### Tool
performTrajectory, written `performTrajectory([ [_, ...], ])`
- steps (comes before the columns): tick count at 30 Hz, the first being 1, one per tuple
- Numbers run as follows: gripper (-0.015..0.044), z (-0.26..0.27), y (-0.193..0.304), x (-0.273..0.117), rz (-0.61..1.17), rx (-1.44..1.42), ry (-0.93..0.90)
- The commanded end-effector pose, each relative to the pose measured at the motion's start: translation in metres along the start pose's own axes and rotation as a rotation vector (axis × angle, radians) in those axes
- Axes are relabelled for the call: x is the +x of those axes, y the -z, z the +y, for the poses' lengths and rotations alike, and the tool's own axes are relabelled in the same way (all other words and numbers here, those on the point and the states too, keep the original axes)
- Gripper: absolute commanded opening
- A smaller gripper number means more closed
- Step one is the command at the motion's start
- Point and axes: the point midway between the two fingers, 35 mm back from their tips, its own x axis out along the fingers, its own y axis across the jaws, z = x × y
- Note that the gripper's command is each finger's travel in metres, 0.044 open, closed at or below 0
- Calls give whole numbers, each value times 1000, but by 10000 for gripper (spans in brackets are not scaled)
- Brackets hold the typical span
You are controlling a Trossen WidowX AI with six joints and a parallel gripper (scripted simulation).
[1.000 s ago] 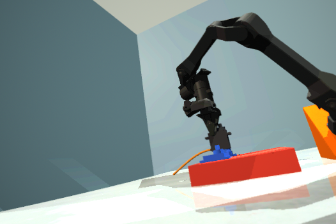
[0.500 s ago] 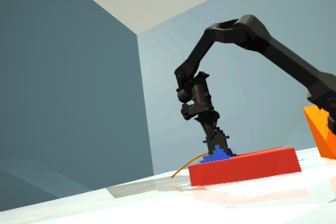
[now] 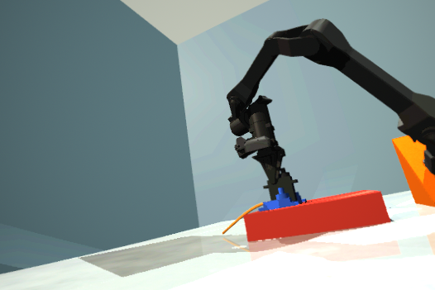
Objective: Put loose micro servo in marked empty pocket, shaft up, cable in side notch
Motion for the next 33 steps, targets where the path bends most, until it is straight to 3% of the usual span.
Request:
performTrajectory([
  [1,0,0,0,1,-6,6,-1],
  [33,0,0,-1,35,-6,6,-2],
])
